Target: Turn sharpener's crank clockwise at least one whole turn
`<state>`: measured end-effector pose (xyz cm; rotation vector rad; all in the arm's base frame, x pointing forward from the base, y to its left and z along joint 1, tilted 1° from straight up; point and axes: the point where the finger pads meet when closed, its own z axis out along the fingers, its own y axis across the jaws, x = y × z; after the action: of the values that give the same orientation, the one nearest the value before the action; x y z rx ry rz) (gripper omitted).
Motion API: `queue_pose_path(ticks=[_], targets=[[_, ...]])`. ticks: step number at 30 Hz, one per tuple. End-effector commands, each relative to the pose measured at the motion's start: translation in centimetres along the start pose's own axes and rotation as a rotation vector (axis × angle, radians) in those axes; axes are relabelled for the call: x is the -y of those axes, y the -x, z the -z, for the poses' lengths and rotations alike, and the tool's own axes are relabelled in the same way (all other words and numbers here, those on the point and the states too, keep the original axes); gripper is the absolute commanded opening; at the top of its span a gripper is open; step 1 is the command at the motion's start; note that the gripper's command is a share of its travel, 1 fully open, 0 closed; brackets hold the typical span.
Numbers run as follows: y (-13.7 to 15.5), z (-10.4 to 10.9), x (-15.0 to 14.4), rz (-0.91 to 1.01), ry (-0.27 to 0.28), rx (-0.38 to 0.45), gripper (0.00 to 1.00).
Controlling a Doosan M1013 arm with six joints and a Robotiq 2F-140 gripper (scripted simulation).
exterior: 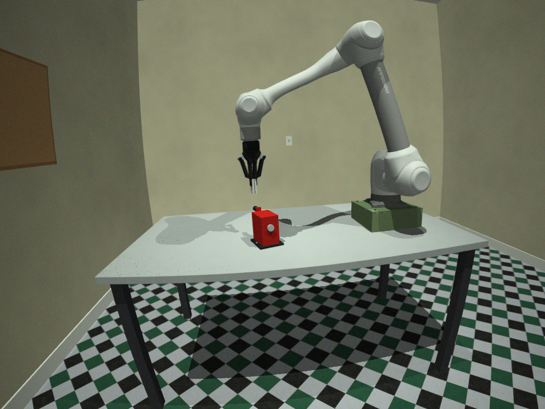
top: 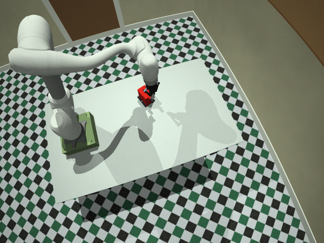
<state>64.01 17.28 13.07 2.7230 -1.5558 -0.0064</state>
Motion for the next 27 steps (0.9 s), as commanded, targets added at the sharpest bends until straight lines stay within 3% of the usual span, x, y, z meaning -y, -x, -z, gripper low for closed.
queue_pose_path(ticks=[1,25,26,27], targets=[[0.14,0.34,0.34,0.002,-0.008,-0.006,0.0],[0.14,0.34,0.34,0.002,-0.008,-0.006,0.0],[0.14,0.34,0.34,0.002,-0.008,-0.006,0.32],[0.14,0.34,0.34,0.002,-0.008,-0.006,0.32]])
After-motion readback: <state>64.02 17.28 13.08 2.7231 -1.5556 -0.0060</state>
